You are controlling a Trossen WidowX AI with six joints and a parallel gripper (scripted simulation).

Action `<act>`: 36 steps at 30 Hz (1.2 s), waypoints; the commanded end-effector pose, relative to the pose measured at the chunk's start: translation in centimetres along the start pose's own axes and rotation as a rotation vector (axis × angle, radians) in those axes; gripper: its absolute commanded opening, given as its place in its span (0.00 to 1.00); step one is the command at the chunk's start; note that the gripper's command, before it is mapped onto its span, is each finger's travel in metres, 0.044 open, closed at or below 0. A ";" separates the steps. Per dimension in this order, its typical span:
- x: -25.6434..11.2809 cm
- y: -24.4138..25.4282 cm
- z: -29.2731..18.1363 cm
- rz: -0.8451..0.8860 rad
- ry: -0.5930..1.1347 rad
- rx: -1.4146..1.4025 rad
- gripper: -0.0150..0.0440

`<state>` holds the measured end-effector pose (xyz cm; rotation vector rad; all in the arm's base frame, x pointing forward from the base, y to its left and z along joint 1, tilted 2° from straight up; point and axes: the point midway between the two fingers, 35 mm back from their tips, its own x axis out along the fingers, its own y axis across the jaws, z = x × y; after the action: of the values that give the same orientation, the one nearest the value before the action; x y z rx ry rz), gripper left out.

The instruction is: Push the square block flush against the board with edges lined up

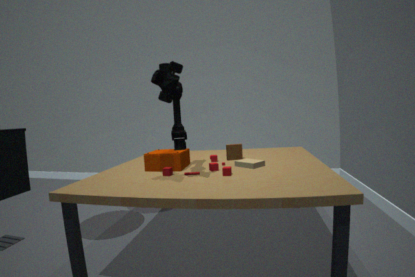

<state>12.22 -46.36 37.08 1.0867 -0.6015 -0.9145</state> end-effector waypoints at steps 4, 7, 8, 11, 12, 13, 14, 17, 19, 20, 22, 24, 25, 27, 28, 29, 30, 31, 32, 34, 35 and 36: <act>1.5 -0.1 -4.6 -0.028 0.099 -0.091 0.25; 1.9 0.1 -6.6 -0.035 0.142 -0.127 0.25; 2.0 0.1 -7.3 -0.037 0.156 -0.140 0.25; 2.3 0.2 -9.3 -0.043 0.200 -0.181 0.25; 2.4 0.2 -10.0 -0.045 0.216 -0.197 0.25; 2.5 0.2 -10.7 -0.047 0.231 -0.214 0.25; 2.6 0.2 -11.4 -0.049 0.247 -0.231 0.25; 2.8 0.2 -13.6 -0.052 0.295 -0.282 0.25; 2.8 0.2 -15.0 -0.053 0.327 -0.317 0.25; 2.8 0.2 -15.7 -0.053 0.343 -0.335 0.25; 2.8 0.2 -17.2 -0.053 0.377 -0.371 0.25; 2.8 0.2 -18.6 -0.051 0.411 -0.407 0.25; 2.8 0.1 -19.4 -0.050 0.428 -0.426 0.25; 2.6 0.1 -20.8 -0.048 0.463 -0.463 0.25; 2.6 0.1 -21.6 -0.046 0.480 -0.482 0.25; 2.5 0.1 -22.3 -0.044 0.497 -0.501 0.25; 2.4 0.1 -23.0 -0.041 0.515 -0.520 0.25; 2.3 0.1 -23.7 -0.038 0.531 -0.537 0.25; 2.1 0.1 -24.4 -0.035 0.547 -0.554 0.25; 1.8 0.2 -25.7 -0.028 0.578 -0.587 0.25; 1.7 0.2 -26.4 -0.024 0.594 -0.604 0.25; 1.5 0.2 -27.1 -0.020 0.609 -0.621 0.25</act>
<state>33.27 -35.88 28.11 0.7781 0.1384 -0.6921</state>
